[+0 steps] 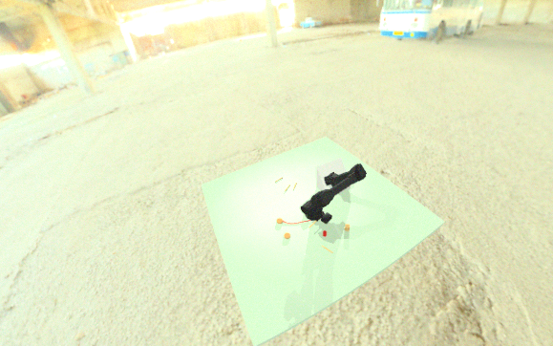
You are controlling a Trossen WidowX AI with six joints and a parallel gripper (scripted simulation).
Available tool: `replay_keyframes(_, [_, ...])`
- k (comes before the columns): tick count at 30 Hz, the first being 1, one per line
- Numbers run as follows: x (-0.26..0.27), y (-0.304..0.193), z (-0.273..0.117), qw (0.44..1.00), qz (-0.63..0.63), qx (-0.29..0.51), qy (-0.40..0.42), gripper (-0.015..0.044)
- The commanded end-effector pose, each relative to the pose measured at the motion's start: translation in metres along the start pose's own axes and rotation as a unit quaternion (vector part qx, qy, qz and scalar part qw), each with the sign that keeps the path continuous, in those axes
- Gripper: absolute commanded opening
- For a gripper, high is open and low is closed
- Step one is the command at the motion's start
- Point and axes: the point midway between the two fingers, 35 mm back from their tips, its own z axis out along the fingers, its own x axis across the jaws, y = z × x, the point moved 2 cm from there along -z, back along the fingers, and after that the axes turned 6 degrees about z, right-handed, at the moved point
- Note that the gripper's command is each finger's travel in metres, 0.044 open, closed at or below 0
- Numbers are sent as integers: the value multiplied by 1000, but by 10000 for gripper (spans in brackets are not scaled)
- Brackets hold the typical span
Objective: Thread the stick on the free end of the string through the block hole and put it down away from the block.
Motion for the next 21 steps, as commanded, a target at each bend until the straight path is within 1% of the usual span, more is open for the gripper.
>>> replay_keyframes(1, [1, 5, -1, 998, 63, -1, 2, 0])
replay_keyframes(11, [-2, 14, -1, 971, 241, -1, 2, 0])
replay_keyframes(21, [-5, 22, 0, 912, 411, -1, 3, 0])
